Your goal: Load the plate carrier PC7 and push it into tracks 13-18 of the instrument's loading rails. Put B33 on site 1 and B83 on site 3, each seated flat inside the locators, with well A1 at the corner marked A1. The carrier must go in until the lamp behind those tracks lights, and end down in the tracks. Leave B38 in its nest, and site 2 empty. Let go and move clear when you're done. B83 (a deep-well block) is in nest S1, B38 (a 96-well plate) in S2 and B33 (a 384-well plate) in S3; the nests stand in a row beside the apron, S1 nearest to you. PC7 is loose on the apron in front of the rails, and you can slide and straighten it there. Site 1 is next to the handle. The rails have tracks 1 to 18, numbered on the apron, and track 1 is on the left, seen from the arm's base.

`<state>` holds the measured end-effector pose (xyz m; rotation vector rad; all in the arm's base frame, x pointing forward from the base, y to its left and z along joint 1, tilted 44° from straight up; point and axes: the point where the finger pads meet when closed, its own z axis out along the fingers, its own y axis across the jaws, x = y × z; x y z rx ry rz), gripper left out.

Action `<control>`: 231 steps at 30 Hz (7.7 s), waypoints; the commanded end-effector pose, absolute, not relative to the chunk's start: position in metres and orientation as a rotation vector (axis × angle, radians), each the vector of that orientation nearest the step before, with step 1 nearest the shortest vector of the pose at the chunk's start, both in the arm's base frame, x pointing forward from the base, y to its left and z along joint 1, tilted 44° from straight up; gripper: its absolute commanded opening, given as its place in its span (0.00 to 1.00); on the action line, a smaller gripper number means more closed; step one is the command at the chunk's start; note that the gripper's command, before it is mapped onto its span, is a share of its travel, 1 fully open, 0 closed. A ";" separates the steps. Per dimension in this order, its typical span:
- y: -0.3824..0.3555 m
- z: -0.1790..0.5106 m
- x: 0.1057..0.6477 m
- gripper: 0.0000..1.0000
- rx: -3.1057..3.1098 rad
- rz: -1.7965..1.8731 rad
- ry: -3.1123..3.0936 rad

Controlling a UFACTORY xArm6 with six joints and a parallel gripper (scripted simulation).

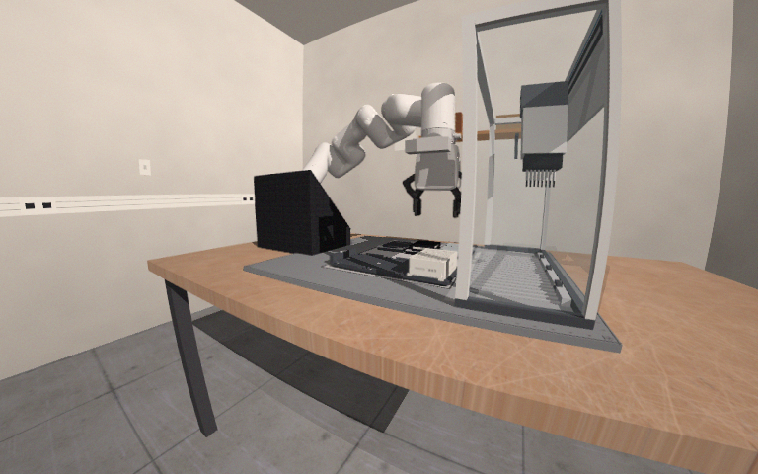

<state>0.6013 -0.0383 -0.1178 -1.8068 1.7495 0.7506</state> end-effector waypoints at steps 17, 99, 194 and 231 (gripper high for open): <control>-0.053 -0.102 0.603 1.00 -1.806 0.744 1.750; 0.010 -0.053 0.601 1.00 -2.288 -0.223 -0.664; 0.191 0.020 0.593 1.00 -1.732 -0.692 -1.790; 0.218 -0.008 0.592 1.00 -1.731 -0.692 -1.790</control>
